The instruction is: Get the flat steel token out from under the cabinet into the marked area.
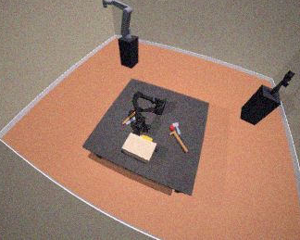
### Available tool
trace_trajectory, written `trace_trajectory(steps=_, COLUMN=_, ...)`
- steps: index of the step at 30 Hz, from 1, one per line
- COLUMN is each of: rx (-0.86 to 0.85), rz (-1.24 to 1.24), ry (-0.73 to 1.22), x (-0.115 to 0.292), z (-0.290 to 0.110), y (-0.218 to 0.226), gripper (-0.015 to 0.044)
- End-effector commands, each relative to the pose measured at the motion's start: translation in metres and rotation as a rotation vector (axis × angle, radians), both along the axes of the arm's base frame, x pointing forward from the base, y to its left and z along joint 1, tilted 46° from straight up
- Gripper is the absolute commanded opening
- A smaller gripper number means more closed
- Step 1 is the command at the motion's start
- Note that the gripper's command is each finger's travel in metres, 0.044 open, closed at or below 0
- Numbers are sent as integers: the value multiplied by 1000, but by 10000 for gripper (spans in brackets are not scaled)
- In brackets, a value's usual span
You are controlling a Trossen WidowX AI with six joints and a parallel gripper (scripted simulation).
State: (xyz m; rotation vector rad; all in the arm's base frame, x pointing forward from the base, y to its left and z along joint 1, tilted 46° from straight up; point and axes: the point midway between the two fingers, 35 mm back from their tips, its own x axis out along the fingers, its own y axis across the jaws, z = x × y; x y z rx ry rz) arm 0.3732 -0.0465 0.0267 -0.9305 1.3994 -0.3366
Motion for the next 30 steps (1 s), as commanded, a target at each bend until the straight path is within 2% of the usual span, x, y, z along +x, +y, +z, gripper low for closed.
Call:
trace_trajectory(steps=1, rx=0, rz=-1, ry=5, x=-6, z=0, y=-3, gripper=0)
trace_trajectory(steps=30, rx=0, rz=-1, ry=7, x=-35, z=4, y=-15, gripper=0)
